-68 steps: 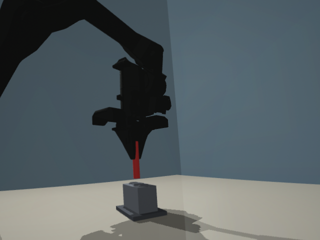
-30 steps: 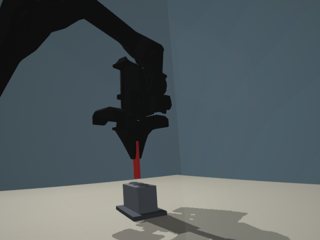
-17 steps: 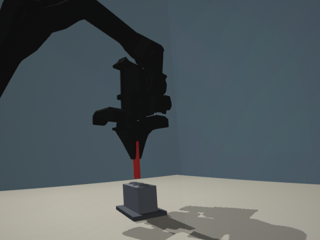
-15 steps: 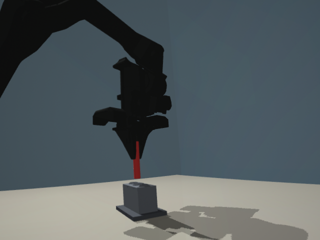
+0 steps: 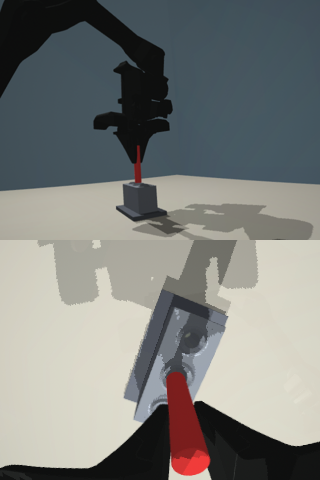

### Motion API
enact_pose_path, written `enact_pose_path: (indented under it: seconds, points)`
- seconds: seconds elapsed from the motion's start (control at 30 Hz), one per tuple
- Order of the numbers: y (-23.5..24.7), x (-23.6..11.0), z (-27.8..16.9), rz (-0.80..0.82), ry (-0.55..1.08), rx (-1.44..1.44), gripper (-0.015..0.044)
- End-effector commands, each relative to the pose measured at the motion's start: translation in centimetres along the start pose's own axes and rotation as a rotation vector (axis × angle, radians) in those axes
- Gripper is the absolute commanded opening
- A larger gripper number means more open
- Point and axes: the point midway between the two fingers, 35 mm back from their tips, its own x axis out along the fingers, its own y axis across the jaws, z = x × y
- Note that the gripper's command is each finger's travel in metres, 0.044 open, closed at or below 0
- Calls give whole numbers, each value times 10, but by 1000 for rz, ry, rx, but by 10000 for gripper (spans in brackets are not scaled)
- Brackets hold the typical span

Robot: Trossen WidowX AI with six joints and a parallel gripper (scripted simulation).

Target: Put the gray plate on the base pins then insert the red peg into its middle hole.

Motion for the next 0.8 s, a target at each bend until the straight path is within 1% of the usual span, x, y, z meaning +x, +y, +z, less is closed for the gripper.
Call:
enact_pose_path:
  seconds: [0.0,0.77]
  points:
    - [-2,6,1,2,-5,-4,0]
    - [0,7,2,-2,-1,-2,0]
